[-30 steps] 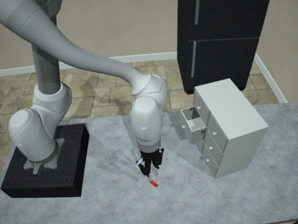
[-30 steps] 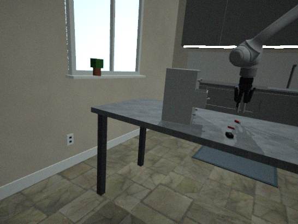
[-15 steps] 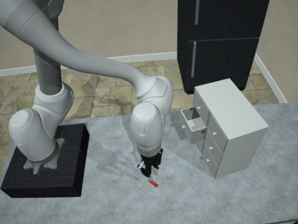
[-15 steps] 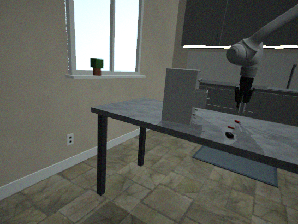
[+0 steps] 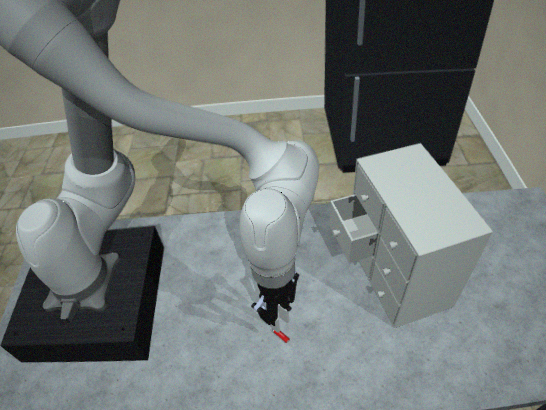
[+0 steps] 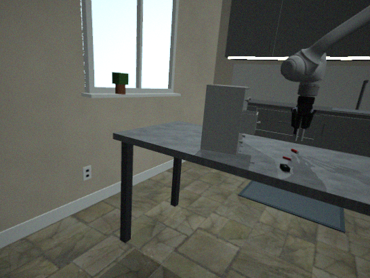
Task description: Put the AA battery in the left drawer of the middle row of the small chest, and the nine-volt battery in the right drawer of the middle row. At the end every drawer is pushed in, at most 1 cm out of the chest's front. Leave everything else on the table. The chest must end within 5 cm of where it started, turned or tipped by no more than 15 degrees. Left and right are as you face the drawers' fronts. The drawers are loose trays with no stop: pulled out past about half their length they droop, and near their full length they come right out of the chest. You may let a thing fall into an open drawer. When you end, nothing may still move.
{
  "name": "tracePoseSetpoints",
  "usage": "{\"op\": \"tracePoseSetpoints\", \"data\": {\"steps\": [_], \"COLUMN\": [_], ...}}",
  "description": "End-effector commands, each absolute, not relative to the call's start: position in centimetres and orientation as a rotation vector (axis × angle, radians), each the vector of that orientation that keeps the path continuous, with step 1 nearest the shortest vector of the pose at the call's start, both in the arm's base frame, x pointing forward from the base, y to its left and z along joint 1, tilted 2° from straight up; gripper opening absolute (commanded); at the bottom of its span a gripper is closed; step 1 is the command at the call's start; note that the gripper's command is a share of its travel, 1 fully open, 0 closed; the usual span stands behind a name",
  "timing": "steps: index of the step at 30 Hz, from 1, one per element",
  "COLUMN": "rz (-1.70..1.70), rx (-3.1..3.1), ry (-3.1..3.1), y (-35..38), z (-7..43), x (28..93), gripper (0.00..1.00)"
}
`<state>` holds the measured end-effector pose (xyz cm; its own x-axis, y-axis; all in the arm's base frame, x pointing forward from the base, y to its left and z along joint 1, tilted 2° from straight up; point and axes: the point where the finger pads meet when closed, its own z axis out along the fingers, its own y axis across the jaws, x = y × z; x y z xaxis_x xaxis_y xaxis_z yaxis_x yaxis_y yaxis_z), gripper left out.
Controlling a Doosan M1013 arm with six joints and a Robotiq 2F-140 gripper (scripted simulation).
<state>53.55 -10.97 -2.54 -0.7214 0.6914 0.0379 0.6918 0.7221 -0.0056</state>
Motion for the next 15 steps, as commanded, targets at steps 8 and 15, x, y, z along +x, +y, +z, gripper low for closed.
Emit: {"op": "tracePoseSetpoints", "data": {"steps": [8,15], "rz": [-0.014,-0.014], "rx": [-1.157,-1.157], "ry": [-2.881,-2.881], "y": [-10.9,-10.9], "z": [-4.2,-6.0], "x": [53.5,53.5], "gripper": [0.17,0.17]}}
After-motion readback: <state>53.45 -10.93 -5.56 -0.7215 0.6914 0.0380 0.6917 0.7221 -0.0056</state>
